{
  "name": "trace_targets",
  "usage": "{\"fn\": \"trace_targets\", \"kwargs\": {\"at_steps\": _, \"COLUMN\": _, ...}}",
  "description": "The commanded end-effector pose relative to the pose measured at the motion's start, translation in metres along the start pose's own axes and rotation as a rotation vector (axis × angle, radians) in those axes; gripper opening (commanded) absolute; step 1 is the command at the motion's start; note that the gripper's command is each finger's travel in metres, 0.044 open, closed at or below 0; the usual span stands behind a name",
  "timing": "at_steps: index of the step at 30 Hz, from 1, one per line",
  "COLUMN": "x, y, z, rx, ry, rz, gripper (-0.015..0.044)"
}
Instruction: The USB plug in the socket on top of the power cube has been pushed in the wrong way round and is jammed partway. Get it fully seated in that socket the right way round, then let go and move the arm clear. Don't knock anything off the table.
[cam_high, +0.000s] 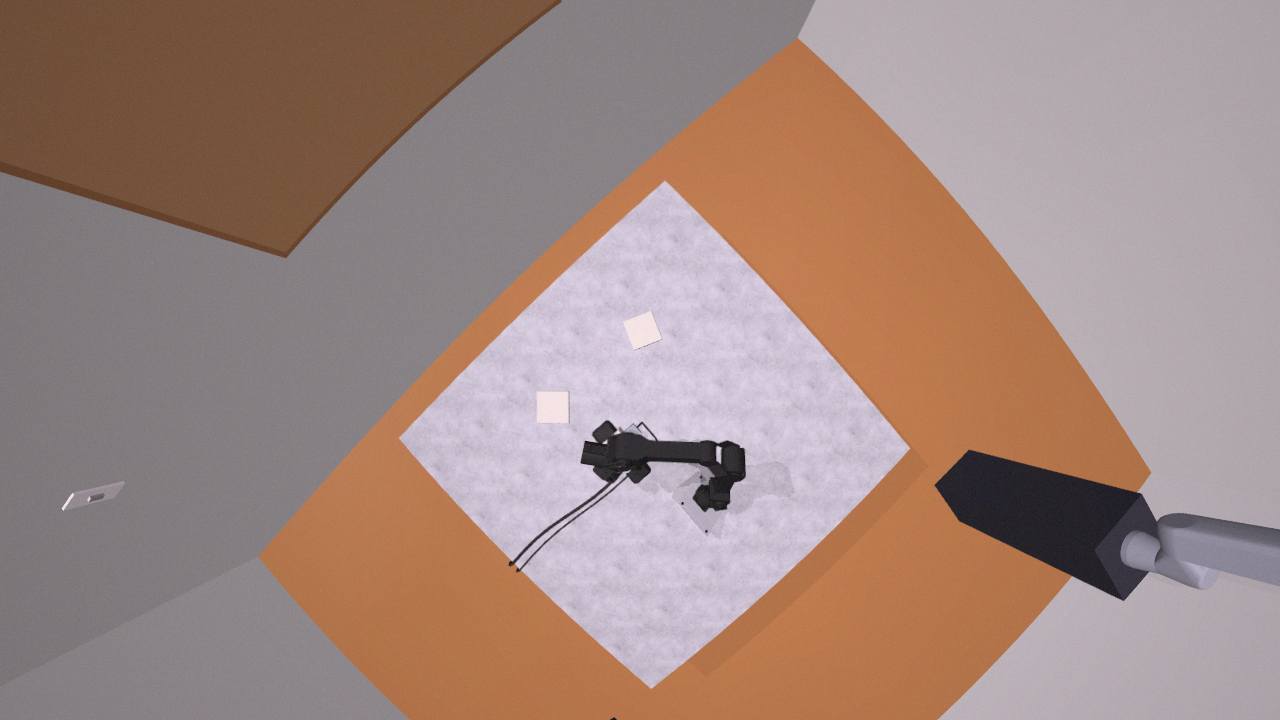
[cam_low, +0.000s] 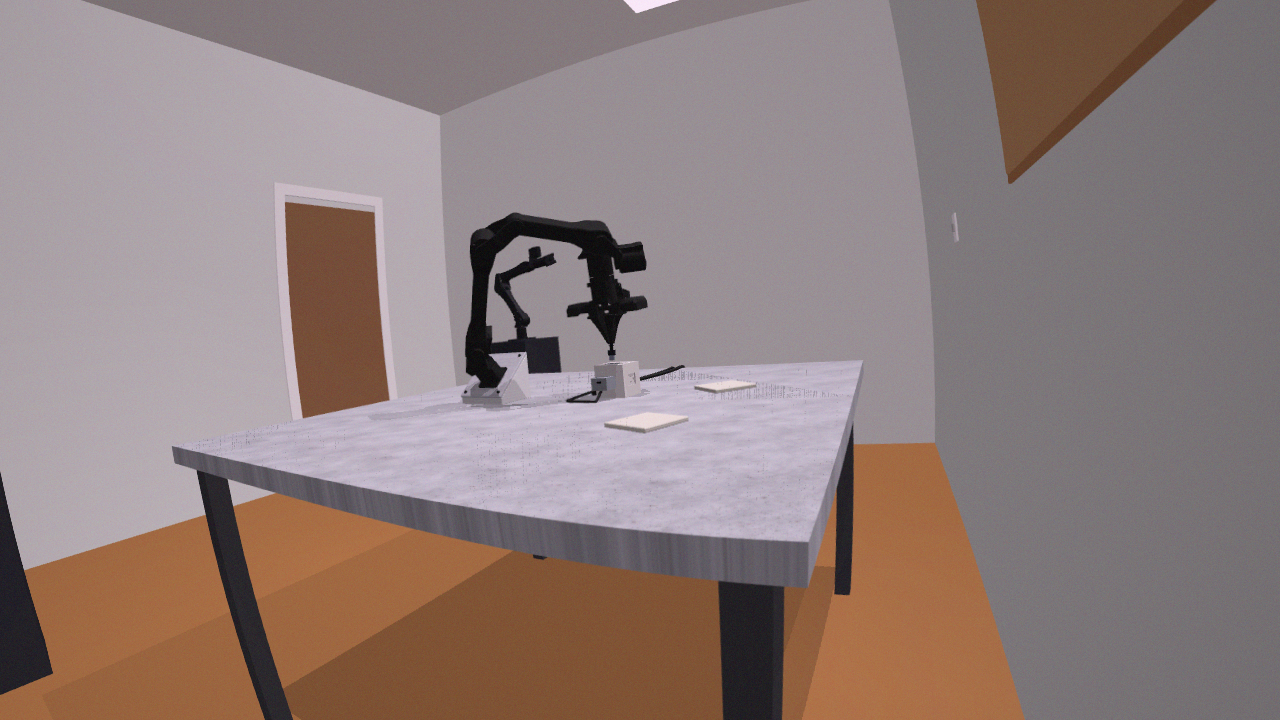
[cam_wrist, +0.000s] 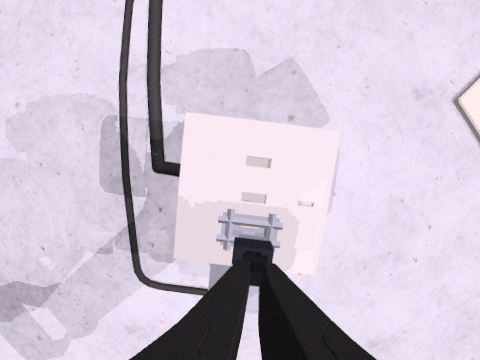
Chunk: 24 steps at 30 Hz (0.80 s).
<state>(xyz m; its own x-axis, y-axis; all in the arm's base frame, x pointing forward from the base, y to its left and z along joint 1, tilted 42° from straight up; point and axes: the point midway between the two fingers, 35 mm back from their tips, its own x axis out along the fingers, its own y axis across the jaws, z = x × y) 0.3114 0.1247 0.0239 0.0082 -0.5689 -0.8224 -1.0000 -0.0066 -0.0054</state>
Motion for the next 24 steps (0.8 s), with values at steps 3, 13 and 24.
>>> {"fn": "trace_targets", "kwargs": {"at_steps": 3, "x": 0.0009, "y": 0.0006, "z": 0.0002, "rx": -0.005, "ry": -0.009, "rz": 0.002, "gripper": 0.0000}}
{"fn": "trace_targets", "kwargs": {"at_steps": 13, "x": 0.0021, "y": 0.0006, "z": 0.0001, "rx": -0.005, "ry": -0.009, "rz": 0.002, "gripper": 0.0000}}
{"fn": "trace_targets", "kwargs": {"at_steps": 24, "x": 0.0034, "y": 0.0006, "z": 0.0000, "rx": -0.005, "ry": -0.009, "rz": 0.002, "gripper": 0.0000}}
